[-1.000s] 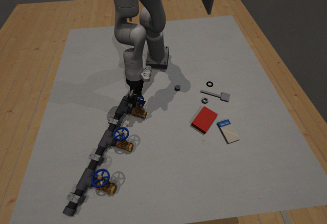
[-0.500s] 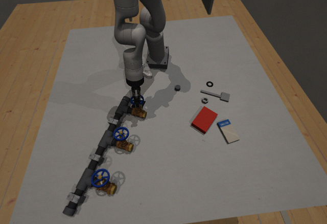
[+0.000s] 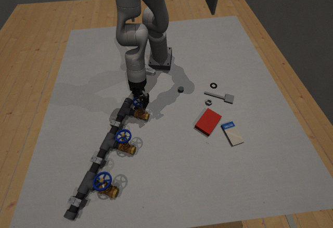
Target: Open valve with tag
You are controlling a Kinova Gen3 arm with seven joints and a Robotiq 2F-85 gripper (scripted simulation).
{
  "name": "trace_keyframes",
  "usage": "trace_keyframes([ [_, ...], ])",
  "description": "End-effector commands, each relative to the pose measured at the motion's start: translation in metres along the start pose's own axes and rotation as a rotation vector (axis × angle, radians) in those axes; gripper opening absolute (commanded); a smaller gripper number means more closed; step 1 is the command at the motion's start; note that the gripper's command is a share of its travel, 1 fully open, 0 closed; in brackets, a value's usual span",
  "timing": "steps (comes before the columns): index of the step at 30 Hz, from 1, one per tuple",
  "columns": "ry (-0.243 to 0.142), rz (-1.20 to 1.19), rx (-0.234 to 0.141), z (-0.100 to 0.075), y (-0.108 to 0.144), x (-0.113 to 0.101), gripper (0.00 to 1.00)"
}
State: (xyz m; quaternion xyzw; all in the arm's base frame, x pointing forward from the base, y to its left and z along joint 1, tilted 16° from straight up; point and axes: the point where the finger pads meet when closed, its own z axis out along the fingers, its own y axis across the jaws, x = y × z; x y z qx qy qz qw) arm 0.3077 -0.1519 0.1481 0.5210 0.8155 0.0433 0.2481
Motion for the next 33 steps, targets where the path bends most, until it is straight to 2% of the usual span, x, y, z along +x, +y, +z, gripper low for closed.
trace_keyframes([
  [1,-0.010,-0.138,0.004,0.0000,0.0002,-0.0002,0.71],
  [12,-0.009,-0.563,0.006,0.0000,0.0002,-0.0002,0.71],
  [14,-0.009,-0.563,0.006,0.0000,0.0002,-0.0002,0.71],
  [29,-0.007,-1.088,0.009,0.0000,0.0002,-0.0002,0.71],
  [33,-0.007,-1.150,0.009,0.0000,0.0002,-0.0002,0.71],
])
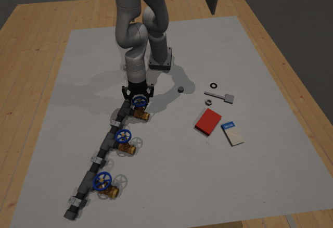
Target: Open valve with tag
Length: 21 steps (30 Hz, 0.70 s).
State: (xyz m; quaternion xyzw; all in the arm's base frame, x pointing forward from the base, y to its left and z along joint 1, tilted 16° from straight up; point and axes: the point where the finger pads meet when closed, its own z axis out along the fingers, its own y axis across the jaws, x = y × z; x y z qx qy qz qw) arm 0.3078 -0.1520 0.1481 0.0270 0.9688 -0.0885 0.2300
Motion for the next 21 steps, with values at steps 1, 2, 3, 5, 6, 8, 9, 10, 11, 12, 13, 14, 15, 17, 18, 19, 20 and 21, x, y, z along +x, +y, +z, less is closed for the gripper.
trace_keyframes([
  [1,-0.011,-0.098,0.015,0.0000,0.0000,-0.0002,0.71],
  [2,-0.011,-0.127,0.015,0.0000,0.0000,-0.0002,0.71],
  [3,-0.011,-0.155,0.015,0.0000,0.0000,-0.0002,0.71],
  [5,-0.011,-0.209,0.016,0.0000,0.0000,-0.0002,0.71],
  [6,-0.010,-0.235,0.016,0.0000,0.0000,-0.0002,0.71],
  [8,-0.010,-0.285,0.016,0.0000,0.0000,-0.0002,0.71],
  [9,-0.010,-0.309,0.016,0.0000,0.0000,-0.0002,0.71],
  [10,-0.010,-0.332,0.016,0.0000,0.0000,-0.0002,0.71],
  [11,-0.009,-0.354,0.017,0.0000,0.0000,-0.0002,0.71],
  [12,-0.009,-0.375,0.017,0.0000,0.0000,-0.0002,0.71],
  [13,-0.009,-0.396,0.017,0.0000,0.0000,-0.0002,0.71],
  [14,-0.009,-0.396,0.017,0.0000,0.0000,-0.0002,0.71],
  [15,-0.009,-0.396,0.017,0.0000,0.0000,-0.0002,0.71],
  [17,-0.009,-0.434,0.017,0.0000,0.0000,-0.0002,0.71],
  [18,-0.009,-0.452,0.017,0.0000,0.0000,-0.0002,0.71],
  [19,-0.009,-0.469,0.017,0.0000,0.0000,-0.0002,0.71],
  [20,-0.008,-0.486,0.017,0.0000,0.0000,-0.0002,0.71],
  [21,-0.008,-0.501,0.017,0.0000,0.0000,-0.0002,0.71],
])
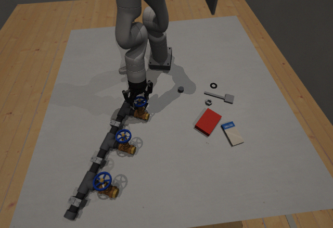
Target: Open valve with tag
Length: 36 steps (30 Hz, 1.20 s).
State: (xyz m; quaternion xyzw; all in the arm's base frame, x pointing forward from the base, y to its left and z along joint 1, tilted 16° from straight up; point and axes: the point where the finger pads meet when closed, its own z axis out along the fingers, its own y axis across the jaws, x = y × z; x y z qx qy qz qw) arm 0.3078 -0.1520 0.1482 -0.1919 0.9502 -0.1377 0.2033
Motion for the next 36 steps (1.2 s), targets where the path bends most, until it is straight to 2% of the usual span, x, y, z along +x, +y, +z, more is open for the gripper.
trace_keyframes([
  [1,-0.005,-0.062,0.019,0.0000,-0.0001,-0.0001,0.71],
  [9,-0.005,-0.151,0.020,0.0000,-0.0001,-0.0001,0.71],
  [32,-0.004,-0.206,0.020,0.0000,-0.0001,-0.0001,0.71],
  [33,-0.004,-0.206,0.020,0.0000,-0.0001,-0.0001,1.00],
  [36,-0.004,-0.206,0.020,0.0000,-0.0001,-0.0001,1.00],
])
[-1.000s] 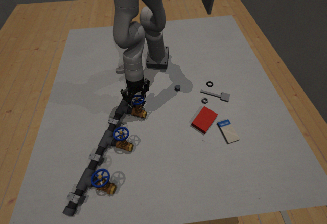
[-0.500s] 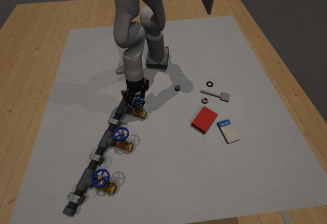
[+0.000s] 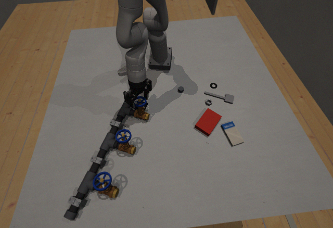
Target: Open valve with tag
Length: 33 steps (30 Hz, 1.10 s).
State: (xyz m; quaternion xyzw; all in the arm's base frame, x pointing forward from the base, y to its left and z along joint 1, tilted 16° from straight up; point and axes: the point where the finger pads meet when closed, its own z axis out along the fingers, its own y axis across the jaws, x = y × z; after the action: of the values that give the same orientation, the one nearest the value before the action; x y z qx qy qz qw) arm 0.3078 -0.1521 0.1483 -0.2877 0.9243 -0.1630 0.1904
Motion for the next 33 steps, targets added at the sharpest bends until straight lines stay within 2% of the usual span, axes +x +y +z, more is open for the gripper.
trace_keyframes([
  [1,0.000,0.000,0.009,0.0001,0.0000,-0.0002,1.00],
  [33,-0.001,0.015,0.009,0.0001,0.0000,-0.0002,1.00],
])
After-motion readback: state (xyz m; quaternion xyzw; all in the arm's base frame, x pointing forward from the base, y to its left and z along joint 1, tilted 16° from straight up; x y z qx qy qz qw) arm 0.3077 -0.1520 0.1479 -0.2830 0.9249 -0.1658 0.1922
